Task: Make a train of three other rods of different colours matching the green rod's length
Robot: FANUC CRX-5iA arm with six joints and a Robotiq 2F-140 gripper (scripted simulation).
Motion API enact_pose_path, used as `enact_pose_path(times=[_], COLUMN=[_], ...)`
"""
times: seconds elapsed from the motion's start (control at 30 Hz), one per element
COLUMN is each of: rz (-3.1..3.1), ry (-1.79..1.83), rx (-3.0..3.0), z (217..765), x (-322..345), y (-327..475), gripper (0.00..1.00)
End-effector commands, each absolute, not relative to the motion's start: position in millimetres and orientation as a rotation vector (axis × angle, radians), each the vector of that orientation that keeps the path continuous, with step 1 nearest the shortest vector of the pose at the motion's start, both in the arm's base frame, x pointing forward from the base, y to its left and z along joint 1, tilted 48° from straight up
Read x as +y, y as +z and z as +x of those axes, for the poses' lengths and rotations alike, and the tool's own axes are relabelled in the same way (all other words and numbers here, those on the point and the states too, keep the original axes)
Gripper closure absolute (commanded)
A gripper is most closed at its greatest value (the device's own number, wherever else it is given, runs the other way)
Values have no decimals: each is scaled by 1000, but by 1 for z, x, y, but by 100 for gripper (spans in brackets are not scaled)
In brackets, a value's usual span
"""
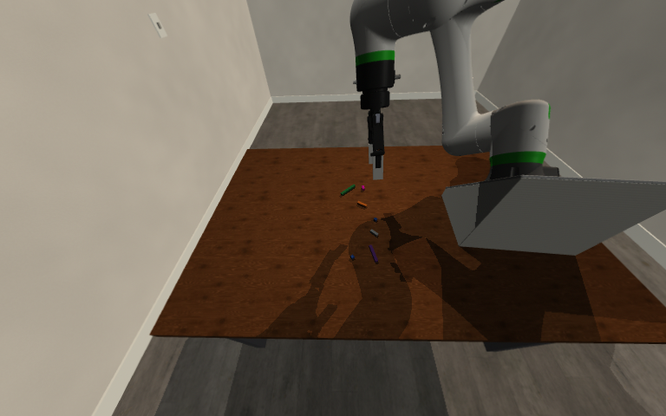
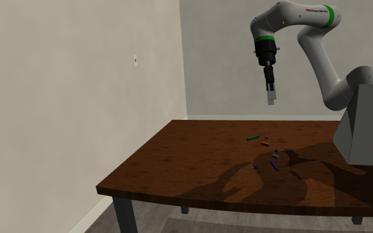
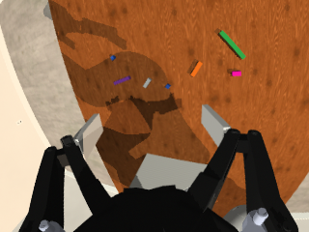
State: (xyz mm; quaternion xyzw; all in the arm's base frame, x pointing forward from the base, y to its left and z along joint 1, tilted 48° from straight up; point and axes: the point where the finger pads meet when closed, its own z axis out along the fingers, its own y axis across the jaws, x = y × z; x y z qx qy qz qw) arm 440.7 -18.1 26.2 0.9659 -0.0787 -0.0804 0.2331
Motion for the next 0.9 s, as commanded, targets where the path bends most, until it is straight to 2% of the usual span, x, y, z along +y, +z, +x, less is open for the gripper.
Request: enact_pose_path(times=[0.0, 0.5, 0.87], rz=[2605, 2336, 2309], ry=[-210, -144, -135], rx=[-219, -105, -83], z=[433, 344, 331], x=[-22, -67, -75], y=[5, -100, -110], gripper=[0, 0, 0])
